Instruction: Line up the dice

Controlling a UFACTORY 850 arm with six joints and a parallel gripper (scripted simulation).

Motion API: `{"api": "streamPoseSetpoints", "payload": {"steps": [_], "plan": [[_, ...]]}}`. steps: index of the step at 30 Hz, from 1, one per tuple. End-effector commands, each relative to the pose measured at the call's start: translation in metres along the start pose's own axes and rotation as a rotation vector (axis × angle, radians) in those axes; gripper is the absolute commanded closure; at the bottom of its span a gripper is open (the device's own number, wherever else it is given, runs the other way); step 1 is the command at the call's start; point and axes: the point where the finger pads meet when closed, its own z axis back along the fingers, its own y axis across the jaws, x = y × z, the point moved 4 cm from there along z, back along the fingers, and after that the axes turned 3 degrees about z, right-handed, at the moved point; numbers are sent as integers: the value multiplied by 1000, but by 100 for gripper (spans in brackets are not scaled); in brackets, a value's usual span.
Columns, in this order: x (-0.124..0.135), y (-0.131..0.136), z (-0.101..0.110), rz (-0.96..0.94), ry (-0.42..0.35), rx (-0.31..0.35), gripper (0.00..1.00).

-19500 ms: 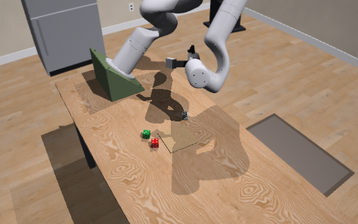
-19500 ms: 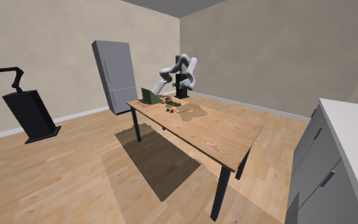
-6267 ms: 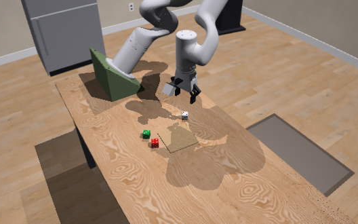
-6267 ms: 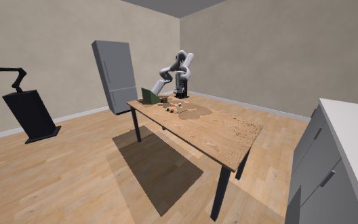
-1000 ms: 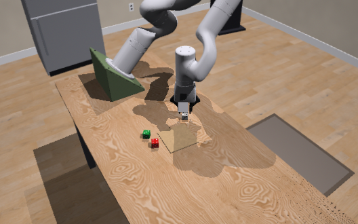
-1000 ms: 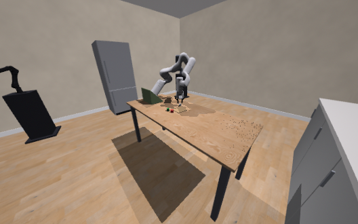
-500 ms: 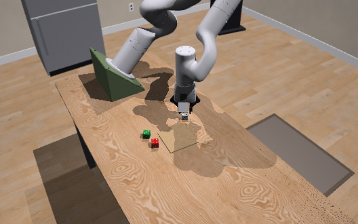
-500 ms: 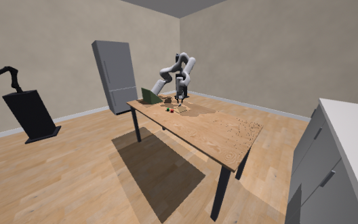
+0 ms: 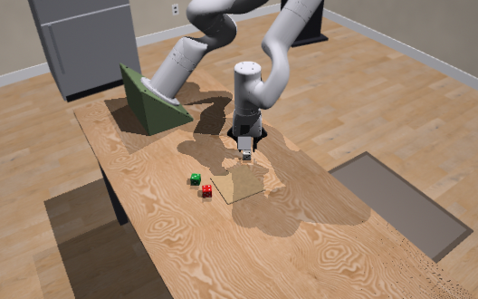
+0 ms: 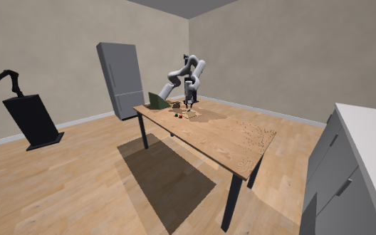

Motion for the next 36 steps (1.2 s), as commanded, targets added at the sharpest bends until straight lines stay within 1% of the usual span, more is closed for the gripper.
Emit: {"api": "streamPoseSetpoints", "payload": {"steps": [1,27,36], "plan": [[-1,0,0,0,1,-1,53],[-1,0,0,0,1,-1,53],[-1,0,-12,0,1,-1,53]]}}
